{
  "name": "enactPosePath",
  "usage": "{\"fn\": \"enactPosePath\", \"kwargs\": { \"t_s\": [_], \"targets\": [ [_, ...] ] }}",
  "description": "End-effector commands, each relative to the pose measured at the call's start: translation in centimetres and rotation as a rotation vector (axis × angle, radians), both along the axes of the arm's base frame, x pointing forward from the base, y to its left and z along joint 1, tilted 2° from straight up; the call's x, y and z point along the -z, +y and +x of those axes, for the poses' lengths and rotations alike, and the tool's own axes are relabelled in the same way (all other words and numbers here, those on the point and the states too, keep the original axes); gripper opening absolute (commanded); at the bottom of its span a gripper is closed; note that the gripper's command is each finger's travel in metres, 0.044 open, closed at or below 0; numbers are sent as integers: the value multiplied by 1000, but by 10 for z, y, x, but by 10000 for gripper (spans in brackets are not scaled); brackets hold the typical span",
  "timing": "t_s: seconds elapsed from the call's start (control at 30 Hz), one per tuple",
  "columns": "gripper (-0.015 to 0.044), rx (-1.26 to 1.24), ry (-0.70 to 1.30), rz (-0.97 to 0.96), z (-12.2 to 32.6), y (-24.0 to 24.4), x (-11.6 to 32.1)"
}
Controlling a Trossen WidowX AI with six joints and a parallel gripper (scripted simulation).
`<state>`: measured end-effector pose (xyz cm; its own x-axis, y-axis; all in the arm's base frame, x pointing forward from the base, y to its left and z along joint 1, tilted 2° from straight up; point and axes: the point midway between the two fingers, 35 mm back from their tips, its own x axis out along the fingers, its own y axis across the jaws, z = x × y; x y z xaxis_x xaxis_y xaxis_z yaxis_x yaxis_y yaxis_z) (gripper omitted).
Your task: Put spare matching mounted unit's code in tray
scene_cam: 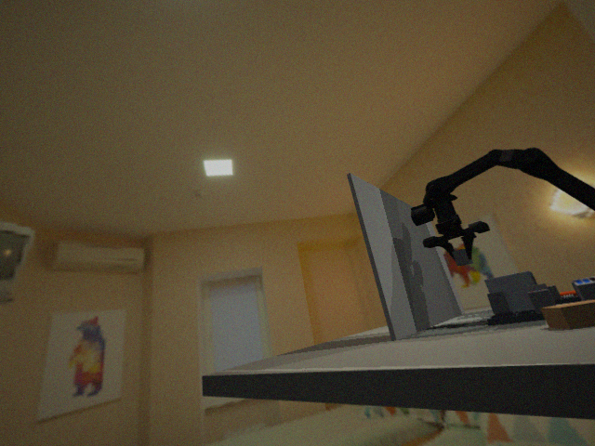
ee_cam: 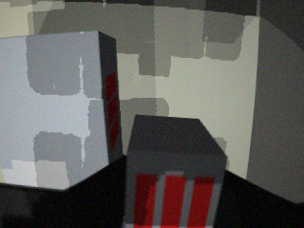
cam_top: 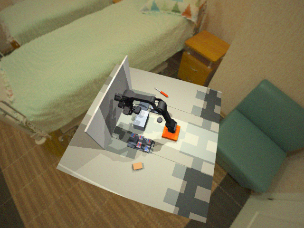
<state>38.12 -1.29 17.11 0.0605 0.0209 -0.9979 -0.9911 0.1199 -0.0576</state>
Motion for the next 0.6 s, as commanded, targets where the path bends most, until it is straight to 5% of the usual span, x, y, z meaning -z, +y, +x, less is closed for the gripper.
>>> {"fn": "enactPosePath", "kwargs": {
  "t_s": [0.0, 0.57],
  "targets": [
    [0, 5, 1, 4, -3, -26, 1],
    [0, -26, 13, -11, -30, -133, 4]
  ]
}}
